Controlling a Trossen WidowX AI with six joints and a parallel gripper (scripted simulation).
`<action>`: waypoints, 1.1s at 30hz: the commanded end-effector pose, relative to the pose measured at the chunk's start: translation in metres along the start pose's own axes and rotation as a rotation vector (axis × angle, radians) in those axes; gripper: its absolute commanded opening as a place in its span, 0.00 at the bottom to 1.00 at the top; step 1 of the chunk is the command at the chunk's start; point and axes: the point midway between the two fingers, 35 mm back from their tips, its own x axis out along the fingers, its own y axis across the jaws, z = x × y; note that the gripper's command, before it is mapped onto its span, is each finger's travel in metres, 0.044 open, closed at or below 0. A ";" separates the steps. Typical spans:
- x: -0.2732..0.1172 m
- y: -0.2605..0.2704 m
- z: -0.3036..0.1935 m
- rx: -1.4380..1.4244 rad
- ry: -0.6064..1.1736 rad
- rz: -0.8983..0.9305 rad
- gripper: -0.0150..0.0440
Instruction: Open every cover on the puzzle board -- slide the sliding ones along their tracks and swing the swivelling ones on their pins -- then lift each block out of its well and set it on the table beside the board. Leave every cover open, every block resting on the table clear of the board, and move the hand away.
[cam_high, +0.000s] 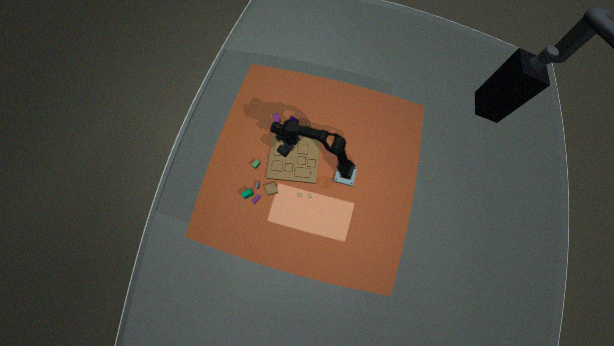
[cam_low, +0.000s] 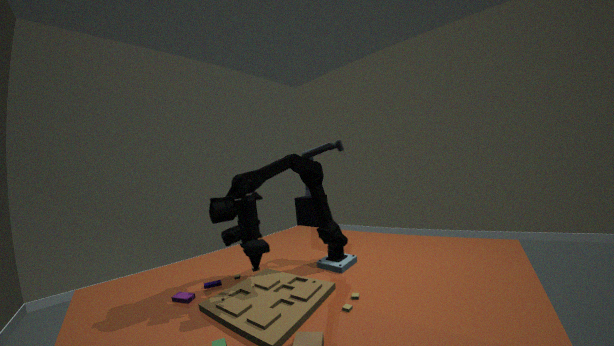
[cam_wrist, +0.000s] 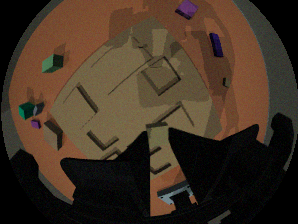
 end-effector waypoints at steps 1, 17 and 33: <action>-0.002 -0.016 0.006 -0.003 -0.004 0.006 0.39; -0.002 -0.077 0.015 -0.003 -0.005 0.000 0.39; -0.002 -0.140 0.013 -0.003 -0.005 -0.005 0.39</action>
